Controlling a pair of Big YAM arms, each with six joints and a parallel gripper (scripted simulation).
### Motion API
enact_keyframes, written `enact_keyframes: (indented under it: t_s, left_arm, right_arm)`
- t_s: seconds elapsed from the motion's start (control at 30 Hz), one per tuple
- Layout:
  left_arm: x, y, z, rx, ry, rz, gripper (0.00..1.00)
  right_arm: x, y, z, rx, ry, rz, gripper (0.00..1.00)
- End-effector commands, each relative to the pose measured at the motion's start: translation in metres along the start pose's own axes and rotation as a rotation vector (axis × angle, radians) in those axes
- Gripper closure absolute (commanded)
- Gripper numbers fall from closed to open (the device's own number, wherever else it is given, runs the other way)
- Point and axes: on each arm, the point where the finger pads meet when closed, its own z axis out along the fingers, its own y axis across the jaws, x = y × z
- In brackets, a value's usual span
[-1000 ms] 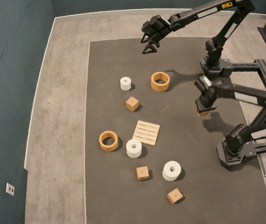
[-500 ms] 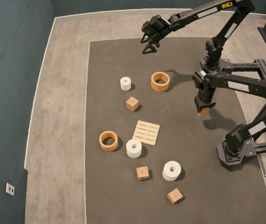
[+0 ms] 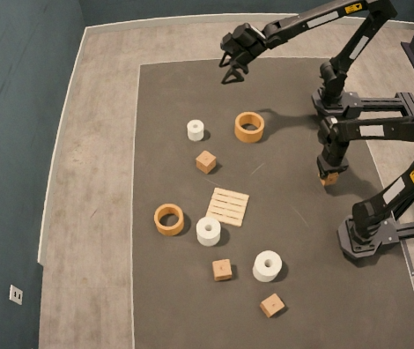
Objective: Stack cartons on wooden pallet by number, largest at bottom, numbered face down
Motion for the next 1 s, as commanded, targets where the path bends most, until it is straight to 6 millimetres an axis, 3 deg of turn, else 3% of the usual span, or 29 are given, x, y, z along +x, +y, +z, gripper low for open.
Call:
enact_keyframes:
  t_s: [0.0, 0.37, 0.43, 0.5, 0.97]
  left_arm:
    - [-0.010, -0.005, 0.003, 0.000, -0.026, -0.013, 0.54]
    - [-0.009, -0.002, 0.000, 0.000, -0.025, -0.022, 0.54]
    - [-0.024, 0.002, -0.001, 0.000, -0.038, -0.032, 0.54]
    - [-0.015, 0.002, 0.006, 0.001, -0.020, -0.033, 0.54]
    - [-0.012, 0.001, 0.030, 0.001, -0.020, -0.032, 0.54]
  right_arm:
    - [-0.022, 0.000, -0.004, 0.002, -0.031, -0.013, 0.00]
    - [-0.022, 0.000, -0.004, 0.002, -0.031, -0.013, 0.00]
    - [-0.022, 0.000, -0.004, 0.002, -0.031, -0.013, 0.00]
    - [-0.022, 0.000, -0.004, 0.002, -0.031, -0.013, 0.00]
    - [-0.022, 0.000, -0.004, 0.002, -0.031, -0.013, 0.00]
